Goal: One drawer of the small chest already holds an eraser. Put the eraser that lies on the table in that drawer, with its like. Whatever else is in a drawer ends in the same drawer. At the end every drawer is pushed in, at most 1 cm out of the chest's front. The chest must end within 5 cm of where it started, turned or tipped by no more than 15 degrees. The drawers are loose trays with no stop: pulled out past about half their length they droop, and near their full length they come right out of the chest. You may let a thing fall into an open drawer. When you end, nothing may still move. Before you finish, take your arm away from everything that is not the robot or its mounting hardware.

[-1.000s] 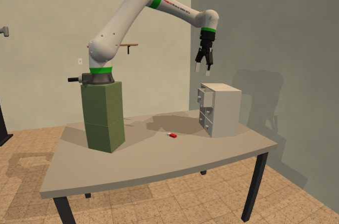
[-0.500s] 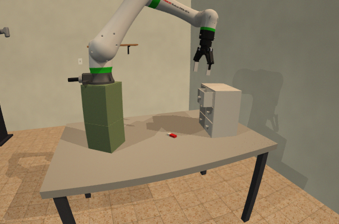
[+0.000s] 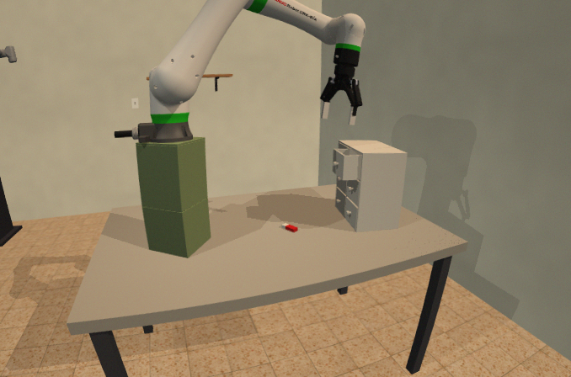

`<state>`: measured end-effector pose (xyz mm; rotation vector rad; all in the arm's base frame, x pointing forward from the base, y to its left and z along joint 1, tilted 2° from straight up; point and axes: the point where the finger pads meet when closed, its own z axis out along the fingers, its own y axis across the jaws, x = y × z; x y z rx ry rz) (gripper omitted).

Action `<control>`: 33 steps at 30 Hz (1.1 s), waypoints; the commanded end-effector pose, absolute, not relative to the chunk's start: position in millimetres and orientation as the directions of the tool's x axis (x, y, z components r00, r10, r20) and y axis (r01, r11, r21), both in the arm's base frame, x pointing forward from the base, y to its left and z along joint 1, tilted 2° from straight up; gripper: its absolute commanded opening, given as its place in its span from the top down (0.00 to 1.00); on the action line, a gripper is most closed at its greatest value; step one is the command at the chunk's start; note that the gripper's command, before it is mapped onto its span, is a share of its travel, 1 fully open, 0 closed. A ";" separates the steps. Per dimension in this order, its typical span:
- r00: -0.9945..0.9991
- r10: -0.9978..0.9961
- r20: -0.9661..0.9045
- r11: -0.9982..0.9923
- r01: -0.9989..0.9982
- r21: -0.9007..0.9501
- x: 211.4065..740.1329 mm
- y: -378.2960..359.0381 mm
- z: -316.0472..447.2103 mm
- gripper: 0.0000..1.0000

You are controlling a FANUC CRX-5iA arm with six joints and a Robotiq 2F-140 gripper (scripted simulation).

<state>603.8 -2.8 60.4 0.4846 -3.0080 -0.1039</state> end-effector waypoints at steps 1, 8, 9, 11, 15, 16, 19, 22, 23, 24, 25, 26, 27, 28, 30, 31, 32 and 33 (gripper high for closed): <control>-0.925 -0.373 0.077 0.927 -0.367 0.083 602.0 -2.7 62.6 0.00; -0.879 -0.472 0.070 0.881 -0.466 0.084 598.4 -2.2 66.1 0.00; -0.868 -0.492 0.068 0.869 -0.487 0.085 597.6 -2.2 66.9 0.00; -0.843 -0.533 0.065 0.845 -0.528 0.085 596.0 -2.0 68.4 0.00; -0.786 -0.616 0.058 0.787 -0.611 0.085 592.7 -1.6 71.7 0.00; -0.769 -0.636 0.056 0.771 -0.631 0.085 591.8 -1.5 72.6 0.00; -0.716 -0.697 0.051 0.717 -0.692 0.084 589.1 -1.1 75.2 0.00; -0.655 -0.754 0.046 0.656 -0.750 0.084 586.3 -0.8 77.9 0.00; -0.655 -0.754 0.046 0.656 -0.750 0.084 586.3 -0.8 77.9 0.00; -0.655 -0.754 0.046 0.656 -0.750 0.084 586.3 -0.8 77.9 0.00; -0.633 -0.773 0.044 0.634 -0.769 0.083 585.4 -0.7 78.9 0.00; -0.610 -0.791 0.042 0.612 -0.787 0.083 584.4 -0.6 79.8 0.00; -0.587 -0.808 0.040 0.588 -0.804 0.082 583.4 -0.5 80.8 0.00; -0.563 -0.825 0.038 0.564 -0.822 0.081 582.5 -0.4 81.7 0.00; -0.513 -0.858 0.034 0.514 -0.854 0.080 580.5 -0.1 83.6 0.00; -0.487 -0.873 0.033 0.488 -0.869 0.079 579.5 0.0 84.6 0.00; -0.460 -0.887 0.031 0.461 -0.884 0.078 578.5 0.1 85.6 0.00; -0.433 -0.901 0.029 0.434 -0.898 0.077 577.5 0.2 86.6 0.00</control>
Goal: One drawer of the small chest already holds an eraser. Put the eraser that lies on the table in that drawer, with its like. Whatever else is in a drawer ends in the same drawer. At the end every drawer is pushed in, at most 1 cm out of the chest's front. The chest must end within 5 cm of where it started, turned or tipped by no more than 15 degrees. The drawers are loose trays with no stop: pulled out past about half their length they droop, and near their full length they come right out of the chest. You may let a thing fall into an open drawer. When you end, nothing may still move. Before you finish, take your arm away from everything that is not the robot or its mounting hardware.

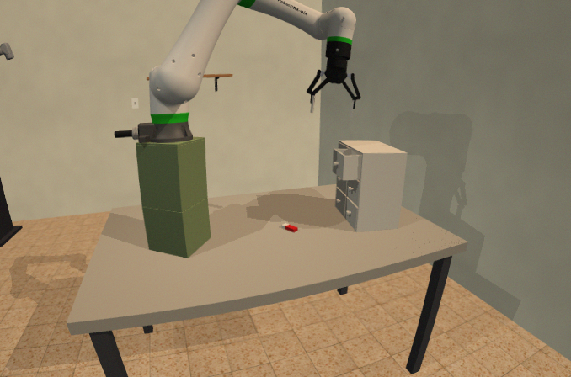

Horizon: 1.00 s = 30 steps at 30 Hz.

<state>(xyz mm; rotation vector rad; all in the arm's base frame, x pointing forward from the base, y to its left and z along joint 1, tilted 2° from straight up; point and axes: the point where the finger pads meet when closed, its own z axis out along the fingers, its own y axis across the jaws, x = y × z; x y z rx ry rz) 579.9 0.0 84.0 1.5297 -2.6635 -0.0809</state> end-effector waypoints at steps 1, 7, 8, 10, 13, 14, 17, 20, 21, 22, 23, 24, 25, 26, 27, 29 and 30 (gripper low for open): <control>-0.405 -0.914 0.027 0.406 -0.911 0.076 576.4 0.3 87.6 0.00; -0.259 -0.966 0.019 0.260 -0.963 0.071 571.3 1.0 92.7 0.00; -0.259 -0.966 0.019 0.260 -0.963 0.071 571.3 1.0 92.7 0.00; -0.198 -0.980 0.015 0.199 -0.978 0.068 569.2 1.2 94.7 0.00; -0.105 -0.994 0.011 0.105 -0.992 0.064 566.1 1.6 97.8 0.00; -0.074 -0.997 0.009 0.074 -0.995 0.062 565.0 1.7 98.8 0.00; 0.020 -1.000 0.006 -0.020 -0.998 0.057 561.9 2.1 101.8 0.00; 0.114 -0.994 0.002 -0.113 -0.992 0.052 558.8 2.4 104.9 0.00; 0.144 -0.990 0.001 -0.144 -0.988 0.050 557.8 2.6 105.9 0.00; 0.175 -0.985 0.000 -0.175 -0.983 0.048 556.8 2.7 106.9 0.00; 0.205 -0.979 -0.001 -0.205 -0.978 0.046 555.8 2.8 107.9 0.00; 0.205 -0.979 -0.001 -0.205 -0.978 0.046 555.8 2.8 107.9 0.00; 0.205 -0.979 -0.001 -0.205 -0.978 0.046 555.8 2.8 107.9 0.00; 0.235 -0.972 -0.001 -0.234 -0.971 0.044 554.7 2.9 108.9 0.00; 0.264 -0.965 -0.002 -0.264 -0.964 0.043 553.7 3.0 109.9 0.00; 0.321 -0.947 -0.003 -0.321 -0.946 0.039 551.7 3.3 111.8 0.00; 0.349 -0.937 -0.004 -0.349 -0.936 0.037 550.8 3.4 112.8 0.00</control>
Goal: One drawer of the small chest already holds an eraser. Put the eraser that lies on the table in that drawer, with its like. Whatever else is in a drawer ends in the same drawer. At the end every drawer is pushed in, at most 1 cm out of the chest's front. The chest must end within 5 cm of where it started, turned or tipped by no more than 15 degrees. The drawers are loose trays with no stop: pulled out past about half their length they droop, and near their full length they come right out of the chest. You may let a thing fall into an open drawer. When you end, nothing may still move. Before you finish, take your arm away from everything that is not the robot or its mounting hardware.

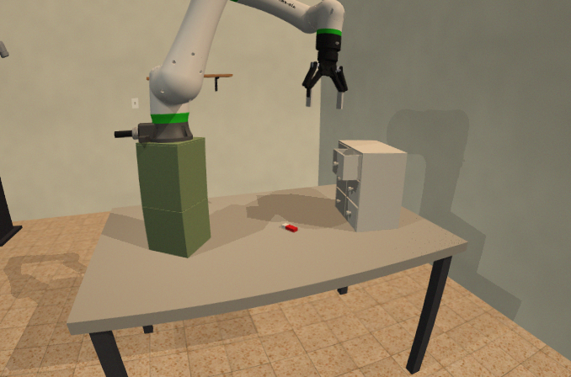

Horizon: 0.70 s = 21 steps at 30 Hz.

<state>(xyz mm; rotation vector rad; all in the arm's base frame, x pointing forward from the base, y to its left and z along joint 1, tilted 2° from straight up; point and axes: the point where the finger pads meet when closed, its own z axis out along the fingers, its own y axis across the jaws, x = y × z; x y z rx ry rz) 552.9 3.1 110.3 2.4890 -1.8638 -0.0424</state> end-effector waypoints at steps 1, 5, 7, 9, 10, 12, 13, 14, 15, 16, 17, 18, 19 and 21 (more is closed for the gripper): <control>0.377 -0.926 -0.005 -0.377 -0.926 0.035 549.8 3.5 113.7 0.00; 0.481 -0.877 -0.006 -0.481 -0.876 0.028 546.0 4.0 117.5 0.00; 0.529 -0.849 -0.006 -0.529 -0.848 0.024 544.1 4.2 119.3 0.00; 0.575 -0.818 -0.007 -0.575 -0.818 0.020 542.3 4.4 121.1 0.00; 0.596 -0.803 -0.007 -0.596 -0.803 0.018 541.4 4.5 121.9 0.00; 0.596 -0.803 -0.007 -0.596 -0.803 0.018 541.4 4.5 121.9 0.00; 0.617 -0.787 -0.007 -0.617 -0.787 0.017 540.5 4.6 122.8 0.00; 0.637 -0.770 -0.006 -0.637 -0.770 0.015 539.7 4.7 123.6 0.00; 0.657 -0.754 -0.006 -0.657 -0.754 0.013 538.8 4.8 124.5 0.00; 0.676 -0.737 -0.006 -0.676 -0.737 0.012 538.0 4.9 125.3 0.00; 0.694 -0.720 -0.006 -0.694 -0.720 0.010 537.2 5.0 126.1 0.00; 0.711 -0.703 -0.006 -0.711 -0.703 0.008 536.4 5.1 126.9 0.00; 0.728 -0.685 -0.006 -0.728 -0.685 0.007 535.6 5.2 127.7 0.00; 0.759 -0.651 -0.005 -0.759 -0.651 0.004 534.0 5.4 129.2 0.00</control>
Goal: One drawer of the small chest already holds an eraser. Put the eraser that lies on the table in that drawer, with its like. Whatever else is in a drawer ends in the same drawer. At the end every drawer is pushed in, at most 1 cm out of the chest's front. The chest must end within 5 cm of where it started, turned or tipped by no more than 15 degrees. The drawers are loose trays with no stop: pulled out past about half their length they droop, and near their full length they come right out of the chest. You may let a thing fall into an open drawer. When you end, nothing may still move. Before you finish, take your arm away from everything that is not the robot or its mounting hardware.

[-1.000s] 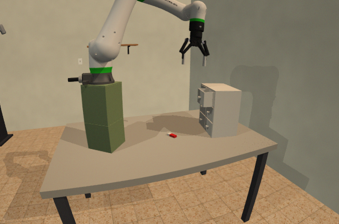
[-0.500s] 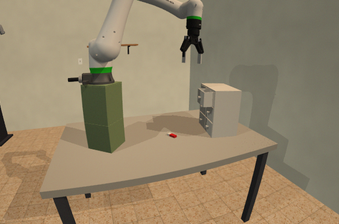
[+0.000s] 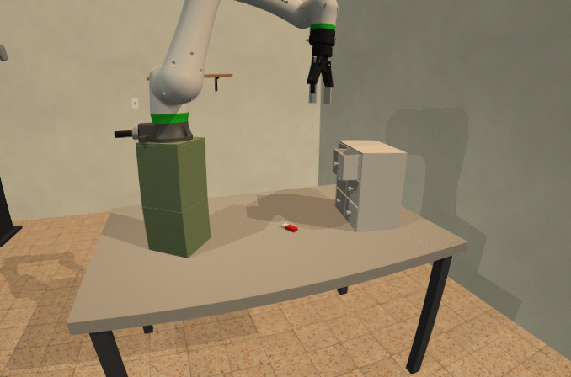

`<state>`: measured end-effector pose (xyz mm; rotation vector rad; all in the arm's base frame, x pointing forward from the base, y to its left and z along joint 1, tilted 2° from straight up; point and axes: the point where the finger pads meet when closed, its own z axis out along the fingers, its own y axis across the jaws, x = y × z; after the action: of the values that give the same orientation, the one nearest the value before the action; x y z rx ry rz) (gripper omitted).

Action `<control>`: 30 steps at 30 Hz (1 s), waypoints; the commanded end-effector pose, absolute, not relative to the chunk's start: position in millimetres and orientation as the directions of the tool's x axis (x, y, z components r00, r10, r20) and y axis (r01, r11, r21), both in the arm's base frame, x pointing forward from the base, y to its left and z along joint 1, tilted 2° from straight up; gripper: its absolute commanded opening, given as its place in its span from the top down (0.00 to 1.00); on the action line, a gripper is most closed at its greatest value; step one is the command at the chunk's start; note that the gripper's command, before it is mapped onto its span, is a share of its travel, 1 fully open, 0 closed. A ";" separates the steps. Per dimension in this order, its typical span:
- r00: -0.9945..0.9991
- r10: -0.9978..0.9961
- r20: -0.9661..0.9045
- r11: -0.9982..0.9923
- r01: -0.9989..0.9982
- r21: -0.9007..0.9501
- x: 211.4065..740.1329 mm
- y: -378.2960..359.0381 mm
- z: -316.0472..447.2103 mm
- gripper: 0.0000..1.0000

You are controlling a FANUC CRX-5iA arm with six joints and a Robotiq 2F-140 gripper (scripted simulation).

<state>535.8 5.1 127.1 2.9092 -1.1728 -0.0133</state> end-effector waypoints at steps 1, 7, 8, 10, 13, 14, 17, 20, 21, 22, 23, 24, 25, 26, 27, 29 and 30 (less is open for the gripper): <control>0.774 -0.633 -0.005 -0.774 -0.633 0.002 533.2 5.5 129.9 0.00; 0.837 -0.547 -0.002 -0.837 -0.547 -0.005 529.7 5.9 133.4 0.00; 0.837 -0.547 -0.002 -0.837 -0.547 -0.005 529.7 5.9 133.4 0.00; 0.858 -0.513 -0.001 -0.858 -0.513 -0.007 528.4 6.0 134.7 0.00; 0.886 -0.465 0.000 -0.885 -0.465 -0.010 526.5 6.3 136.5 0.00; 0.894 -0.449 0.001 -0.894 -0.449 -0.012 526.0 6.3 137.1 0.00; 0.915 -0.404 0.002 -0.915 -0.404 -0.014 524.3 6.5 138.7 0.00; 0.932 -0.362 0.004 -0.932 -0.362 -0.017 522.8 6.7 140.2 0.00; 0.937 -0.349 0.004 -0.937 -0.349 -0.018 522.3 6.8 140.6 0.00; 0.942 -0.336 0.005 -0.942 -0.336 -0.019 521.9 6.8 141.1 0.00; 0.946 -0.324 0.005 -0.946 -0.324 -0.019 521.5 6.9 141.5 0.00; 0.946 -0.324 0.005 -0.946 -0.324 -0.019 521.5 6.9 141.5 0.00; 0.946 -0.324 0.005 -0.946 -0.324 -0.019 521.5 6.9 141.5 0.00; 0.950 -0.312 0.006 -0.950 -0.312 -0.020 521.0 6.9 141.9 0.00; 0.954 -0.301 0.006 -0.954 -0.300 -0.021 520.6 7.0 142.3 0.00; 0.960 -0.279 0.007 -0.960 -0.279 -0.022 519.9 7.0 143.0 0.00; 0.963 -0.269 0.008 -0.963 -0.269 -0.022 519.5 7.1 143.4 0.00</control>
<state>520.0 7.0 142.6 3.1283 -0.4584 0.0148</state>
